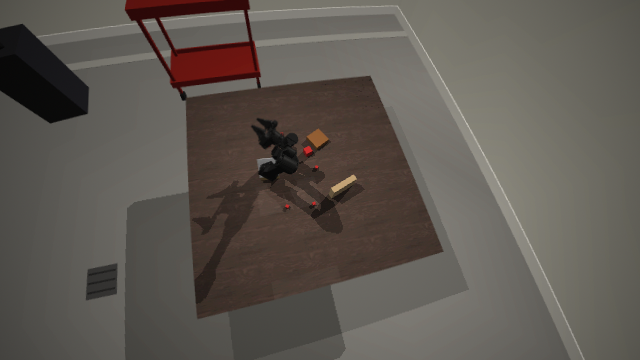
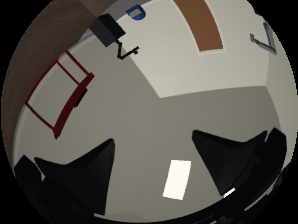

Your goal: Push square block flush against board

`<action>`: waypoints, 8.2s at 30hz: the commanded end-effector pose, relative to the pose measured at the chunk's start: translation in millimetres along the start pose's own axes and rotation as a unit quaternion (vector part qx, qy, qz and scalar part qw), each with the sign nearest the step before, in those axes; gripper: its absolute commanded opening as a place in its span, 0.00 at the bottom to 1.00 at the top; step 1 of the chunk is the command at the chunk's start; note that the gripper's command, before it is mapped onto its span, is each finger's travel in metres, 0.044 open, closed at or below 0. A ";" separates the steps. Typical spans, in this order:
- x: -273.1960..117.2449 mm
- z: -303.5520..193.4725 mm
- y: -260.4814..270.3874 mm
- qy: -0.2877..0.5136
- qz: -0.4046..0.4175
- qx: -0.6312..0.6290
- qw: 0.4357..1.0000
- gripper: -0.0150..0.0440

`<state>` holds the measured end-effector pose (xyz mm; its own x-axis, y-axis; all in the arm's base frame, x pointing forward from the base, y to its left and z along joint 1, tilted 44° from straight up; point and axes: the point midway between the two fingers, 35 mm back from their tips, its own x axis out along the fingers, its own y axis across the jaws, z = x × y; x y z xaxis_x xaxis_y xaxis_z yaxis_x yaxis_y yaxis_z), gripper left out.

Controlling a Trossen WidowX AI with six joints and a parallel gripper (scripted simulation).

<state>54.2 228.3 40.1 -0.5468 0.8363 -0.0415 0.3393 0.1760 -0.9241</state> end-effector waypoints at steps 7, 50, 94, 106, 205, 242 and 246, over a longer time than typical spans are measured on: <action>-2.8 -14.2 13.3 0.022 0.023 0.051 0.998 0.62; -114.0 -159.8 139.2 0.371 0.143 0.590 0.702 0.25; -289.3 -208.2 156.1 0.648 0.019 0.738 0.190 0.25; -340.6 -202.7 142.7 0.702 -0.053 0.710 0.008 0.25; -526.0 -55.6 -64.1 0.715 -0.461 0.003 -0.526 0.25; -509.3 -54.7 -49.4 0.715 -0.461 0.003 -0.526 0.25; -514.4 -55.1 -53.7 0.715 -0.461 0.003 -0.526 0.25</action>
<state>358.0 -177.4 127.8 -0.1622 -0.6780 -0.7170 0.9650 0.0429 -0.2589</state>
